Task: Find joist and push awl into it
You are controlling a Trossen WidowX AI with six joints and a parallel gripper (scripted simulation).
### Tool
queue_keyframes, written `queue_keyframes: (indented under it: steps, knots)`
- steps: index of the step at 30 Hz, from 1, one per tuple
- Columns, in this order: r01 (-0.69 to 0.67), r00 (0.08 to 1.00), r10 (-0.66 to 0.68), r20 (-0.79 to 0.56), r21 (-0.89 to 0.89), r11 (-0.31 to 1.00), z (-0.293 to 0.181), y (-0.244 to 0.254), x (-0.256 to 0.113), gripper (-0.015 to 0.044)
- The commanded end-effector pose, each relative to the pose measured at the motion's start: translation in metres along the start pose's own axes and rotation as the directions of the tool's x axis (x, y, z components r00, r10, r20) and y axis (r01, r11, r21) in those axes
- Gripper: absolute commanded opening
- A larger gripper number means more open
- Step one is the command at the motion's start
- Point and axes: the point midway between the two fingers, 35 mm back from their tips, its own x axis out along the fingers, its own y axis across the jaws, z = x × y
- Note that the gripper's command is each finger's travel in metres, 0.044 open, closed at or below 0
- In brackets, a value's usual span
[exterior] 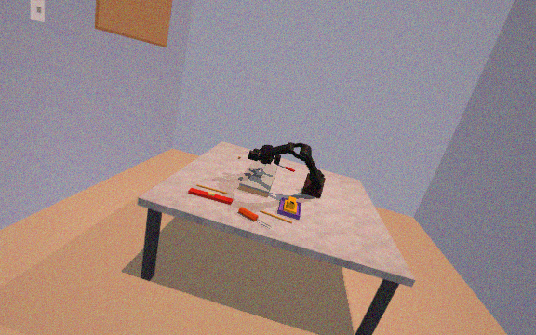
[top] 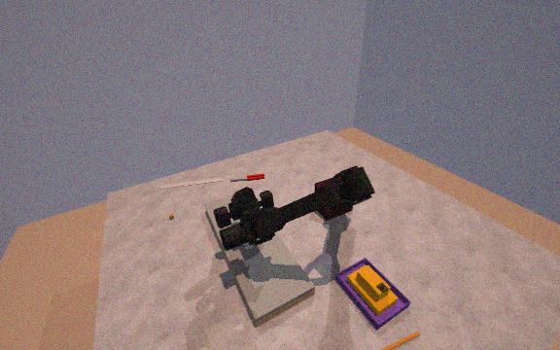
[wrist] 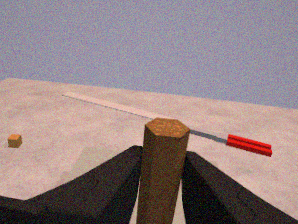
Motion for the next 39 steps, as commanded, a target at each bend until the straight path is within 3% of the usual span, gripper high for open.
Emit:
queue_keyframes:
  steps: [1,39]
  knots:
    - [0.000,1.000,0.000,0.009,0.006,1.000,-0.004,0.000,0.001,0.0000]
    - [-0.002,1.000,0.002,0.011,0.003,1.000,-0.022,0.000,0.002,0.0000]
